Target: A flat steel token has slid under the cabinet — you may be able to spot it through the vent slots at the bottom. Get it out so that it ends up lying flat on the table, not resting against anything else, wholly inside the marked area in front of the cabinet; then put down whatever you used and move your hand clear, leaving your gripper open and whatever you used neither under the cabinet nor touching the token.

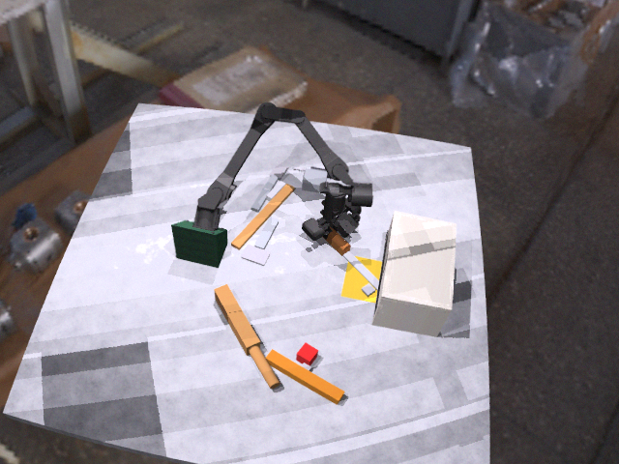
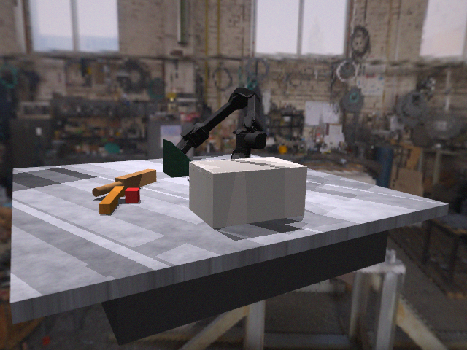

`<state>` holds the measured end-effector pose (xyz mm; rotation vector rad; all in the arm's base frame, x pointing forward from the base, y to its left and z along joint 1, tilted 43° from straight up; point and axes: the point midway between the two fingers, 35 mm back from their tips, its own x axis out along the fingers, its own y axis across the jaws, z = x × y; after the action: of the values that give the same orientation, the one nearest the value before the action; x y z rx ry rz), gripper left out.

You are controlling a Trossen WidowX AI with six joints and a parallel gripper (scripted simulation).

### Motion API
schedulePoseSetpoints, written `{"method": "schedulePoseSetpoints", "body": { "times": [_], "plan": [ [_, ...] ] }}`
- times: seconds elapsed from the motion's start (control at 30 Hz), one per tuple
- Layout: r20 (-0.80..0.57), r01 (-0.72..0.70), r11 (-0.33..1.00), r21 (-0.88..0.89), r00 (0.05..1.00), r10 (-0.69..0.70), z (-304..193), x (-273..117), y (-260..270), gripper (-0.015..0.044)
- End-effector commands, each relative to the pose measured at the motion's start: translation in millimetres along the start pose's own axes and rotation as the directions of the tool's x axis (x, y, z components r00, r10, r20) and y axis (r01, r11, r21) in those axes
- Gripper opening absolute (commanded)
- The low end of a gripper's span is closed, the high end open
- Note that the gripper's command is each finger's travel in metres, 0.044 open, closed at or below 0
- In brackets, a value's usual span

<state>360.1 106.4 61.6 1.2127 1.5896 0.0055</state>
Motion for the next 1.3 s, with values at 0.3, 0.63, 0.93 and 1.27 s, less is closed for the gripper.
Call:
{"method": "schedulePoseSetpoints", "body": {
  "times": [0.3, 0.63, 0.93, 1.27],
  "plan": [
    [-0.002, 0.006, 1.000, 0.002, 1.000, -0.006, -21.9, 1.2, 0.4, 0.0000],
    [-0.003, 0.006, 1.000, 0.002, 1.000, -0.006, -36.2, 1.1, 1.3, 0.0000],
    [-0.004, 0.006, 1.000, 0.003, 1.000, -0.006, -49.1, 1.1, 2.1, 0.0000],
    [-0.004, 0.006, 1.000, 0.003, 1.000, -0.006, -63.5, 1.0, 3.2, 0.0000]
  ]
}}
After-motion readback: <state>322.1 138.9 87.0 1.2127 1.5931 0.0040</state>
